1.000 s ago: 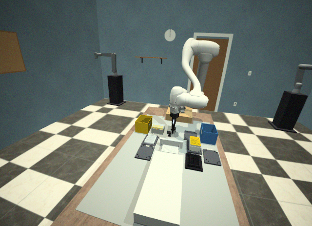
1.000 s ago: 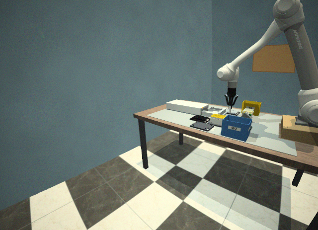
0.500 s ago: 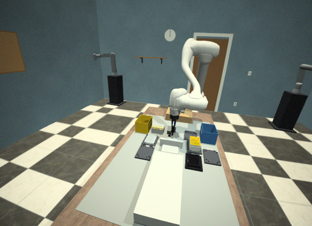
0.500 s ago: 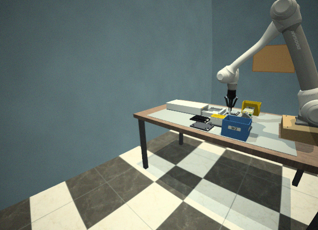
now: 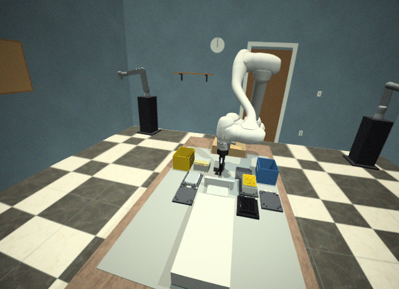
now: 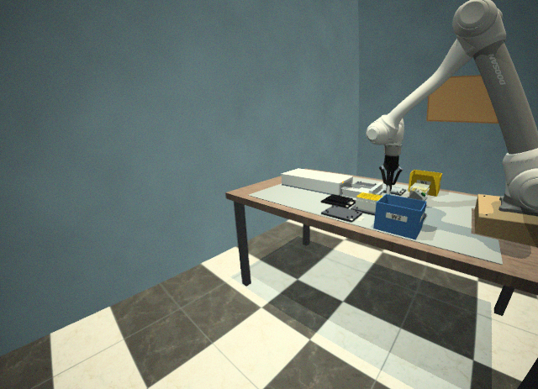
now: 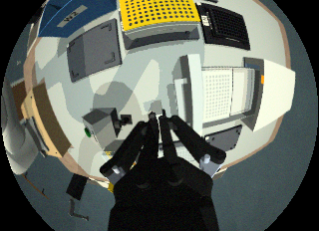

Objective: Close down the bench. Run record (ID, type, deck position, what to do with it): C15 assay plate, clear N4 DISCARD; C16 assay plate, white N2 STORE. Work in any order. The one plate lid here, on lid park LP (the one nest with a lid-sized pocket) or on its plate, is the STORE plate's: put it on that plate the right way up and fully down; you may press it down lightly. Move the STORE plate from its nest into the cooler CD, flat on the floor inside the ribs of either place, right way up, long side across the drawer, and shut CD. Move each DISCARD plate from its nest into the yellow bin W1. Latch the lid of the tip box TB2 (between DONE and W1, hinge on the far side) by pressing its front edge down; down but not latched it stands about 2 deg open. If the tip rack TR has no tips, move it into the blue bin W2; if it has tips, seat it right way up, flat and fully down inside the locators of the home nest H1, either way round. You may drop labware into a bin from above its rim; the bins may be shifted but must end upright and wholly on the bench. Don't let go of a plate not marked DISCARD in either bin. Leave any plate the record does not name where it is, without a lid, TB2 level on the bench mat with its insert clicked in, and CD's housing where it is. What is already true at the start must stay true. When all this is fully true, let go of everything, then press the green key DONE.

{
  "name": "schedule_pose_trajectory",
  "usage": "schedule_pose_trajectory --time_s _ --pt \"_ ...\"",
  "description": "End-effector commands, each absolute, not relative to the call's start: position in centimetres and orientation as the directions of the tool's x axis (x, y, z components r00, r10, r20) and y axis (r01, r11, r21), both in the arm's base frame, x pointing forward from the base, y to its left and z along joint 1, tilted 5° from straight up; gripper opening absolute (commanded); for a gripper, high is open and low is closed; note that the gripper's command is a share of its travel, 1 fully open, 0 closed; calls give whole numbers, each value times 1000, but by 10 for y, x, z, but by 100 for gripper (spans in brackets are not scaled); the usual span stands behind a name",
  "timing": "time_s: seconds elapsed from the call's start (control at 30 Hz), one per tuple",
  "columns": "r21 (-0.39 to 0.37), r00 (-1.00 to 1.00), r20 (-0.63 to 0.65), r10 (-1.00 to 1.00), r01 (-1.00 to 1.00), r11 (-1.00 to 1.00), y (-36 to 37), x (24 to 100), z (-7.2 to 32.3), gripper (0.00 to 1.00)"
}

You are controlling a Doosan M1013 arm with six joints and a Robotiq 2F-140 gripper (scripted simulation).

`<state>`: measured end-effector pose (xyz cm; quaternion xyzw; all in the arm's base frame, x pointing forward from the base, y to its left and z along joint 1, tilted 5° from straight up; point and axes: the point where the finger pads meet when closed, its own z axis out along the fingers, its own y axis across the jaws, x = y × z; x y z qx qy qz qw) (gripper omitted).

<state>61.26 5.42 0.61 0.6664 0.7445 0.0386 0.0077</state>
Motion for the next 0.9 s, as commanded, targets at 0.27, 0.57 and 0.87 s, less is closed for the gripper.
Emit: schedule_pose_trajectory --time_s 0.27,0.57,0.87 --pt "68 -112 40 993 992 109 55 613 -6 0" --pt "68 -112 40 993 992 109 55 614 -11 0" --pt "68 -112 40 993 992 109 55 614 -11 0"
